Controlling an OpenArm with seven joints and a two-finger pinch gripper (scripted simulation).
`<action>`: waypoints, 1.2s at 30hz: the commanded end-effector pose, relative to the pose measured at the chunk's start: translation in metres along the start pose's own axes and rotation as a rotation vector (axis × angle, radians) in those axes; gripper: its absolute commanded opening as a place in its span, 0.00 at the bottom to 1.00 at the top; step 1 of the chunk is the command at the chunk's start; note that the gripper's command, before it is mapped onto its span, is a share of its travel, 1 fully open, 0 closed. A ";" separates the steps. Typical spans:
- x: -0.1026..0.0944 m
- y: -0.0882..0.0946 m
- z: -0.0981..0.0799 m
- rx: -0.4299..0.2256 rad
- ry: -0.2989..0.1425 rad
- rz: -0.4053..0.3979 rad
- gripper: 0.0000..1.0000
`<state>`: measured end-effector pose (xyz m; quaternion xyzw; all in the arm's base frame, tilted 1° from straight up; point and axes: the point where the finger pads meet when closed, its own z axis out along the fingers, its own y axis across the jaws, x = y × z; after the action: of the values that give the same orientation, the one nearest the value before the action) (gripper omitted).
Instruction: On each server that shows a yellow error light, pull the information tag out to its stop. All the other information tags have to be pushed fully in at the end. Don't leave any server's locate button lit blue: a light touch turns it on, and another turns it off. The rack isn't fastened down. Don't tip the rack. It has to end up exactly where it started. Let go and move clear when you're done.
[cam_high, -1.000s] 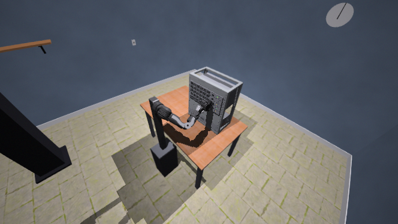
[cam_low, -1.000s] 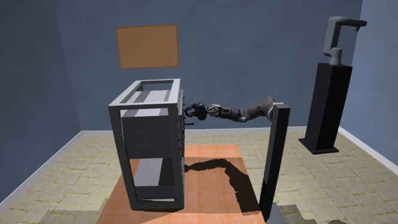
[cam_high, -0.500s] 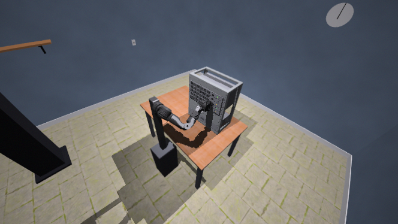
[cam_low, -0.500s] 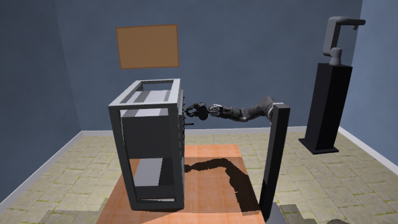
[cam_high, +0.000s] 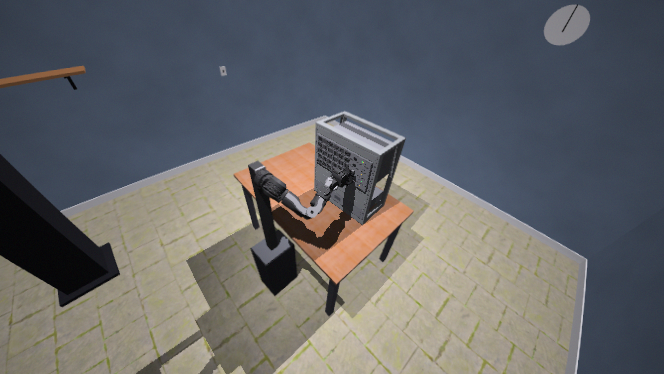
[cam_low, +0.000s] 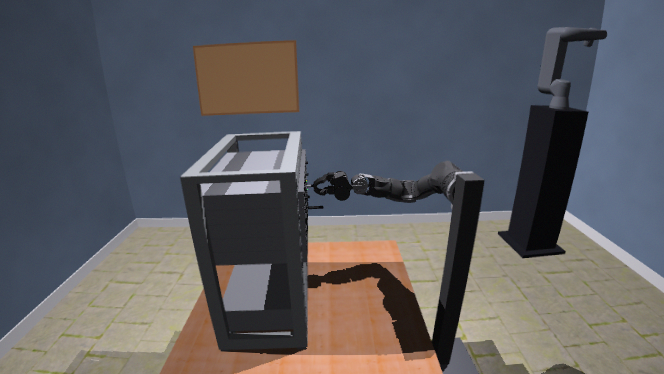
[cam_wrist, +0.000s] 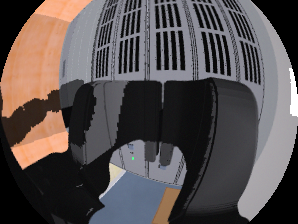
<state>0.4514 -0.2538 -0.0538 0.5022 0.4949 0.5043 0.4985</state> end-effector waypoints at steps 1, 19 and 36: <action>0.001 0.002 -0.001 -0.005 0.006 0.001 0.00; 0.001 0.002 -0.014 -0.005 0.006 0.001 0.00; 0.000 0.003 -0.025 -0.005 0.005 0.000 0.00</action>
<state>0.4273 -0.2538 -0.0543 0.5027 0.4967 0.5035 0.4971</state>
